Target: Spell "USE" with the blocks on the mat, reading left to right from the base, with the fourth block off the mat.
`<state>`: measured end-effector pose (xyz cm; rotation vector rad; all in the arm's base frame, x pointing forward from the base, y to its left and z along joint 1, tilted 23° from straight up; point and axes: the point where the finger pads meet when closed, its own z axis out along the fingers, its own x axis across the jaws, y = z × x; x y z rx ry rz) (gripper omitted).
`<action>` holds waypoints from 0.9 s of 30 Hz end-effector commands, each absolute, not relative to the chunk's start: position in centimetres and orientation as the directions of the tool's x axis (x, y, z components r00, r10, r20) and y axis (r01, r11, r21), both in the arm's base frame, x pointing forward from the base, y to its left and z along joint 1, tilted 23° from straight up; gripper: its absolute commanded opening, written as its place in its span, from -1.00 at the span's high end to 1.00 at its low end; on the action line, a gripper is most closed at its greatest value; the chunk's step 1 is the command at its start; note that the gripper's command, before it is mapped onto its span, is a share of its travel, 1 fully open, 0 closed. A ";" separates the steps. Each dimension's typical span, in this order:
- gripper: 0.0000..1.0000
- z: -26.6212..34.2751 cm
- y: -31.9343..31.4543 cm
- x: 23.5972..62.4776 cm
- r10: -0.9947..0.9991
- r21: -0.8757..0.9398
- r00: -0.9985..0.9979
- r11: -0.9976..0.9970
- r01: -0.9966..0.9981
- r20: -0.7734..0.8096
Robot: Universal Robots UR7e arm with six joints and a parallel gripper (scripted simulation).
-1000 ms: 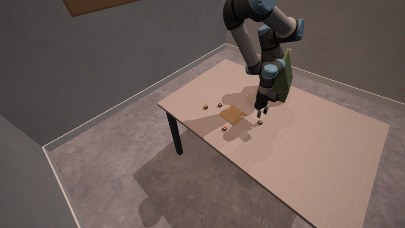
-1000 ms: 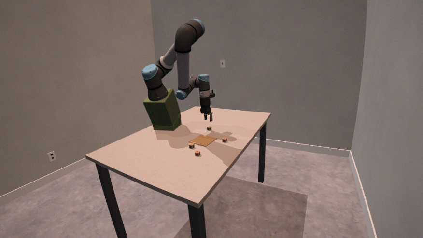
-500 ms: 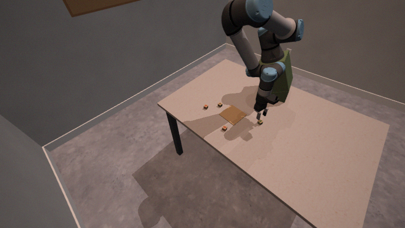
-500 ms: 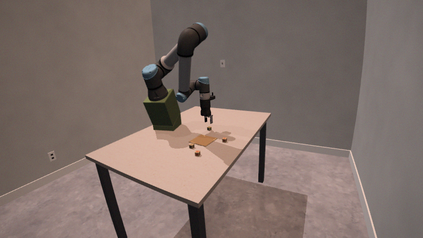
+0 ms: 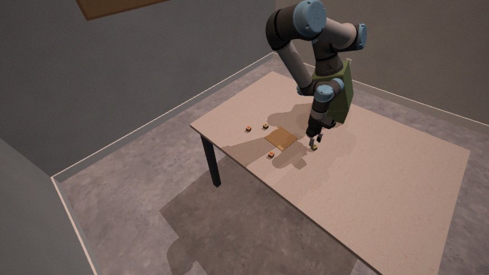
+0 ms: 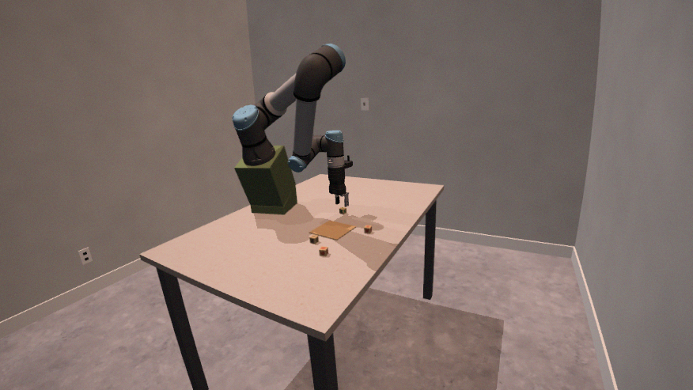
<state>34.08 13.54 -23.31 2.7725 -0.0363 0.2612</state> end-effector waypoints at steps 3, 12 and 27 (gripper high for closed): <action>-1.00 -23.8 13.4 34.2 0.008 0.345 0.982 -0.937 -0.058 0.187; -1.00 -24.1 13.3 34.3 0.008 0.345 0.982 -0.937 -0.058 0.187; -1.00 -24.1 13.2 34.3 0.008 0.345 0.982 -0.937 -0.058 0.187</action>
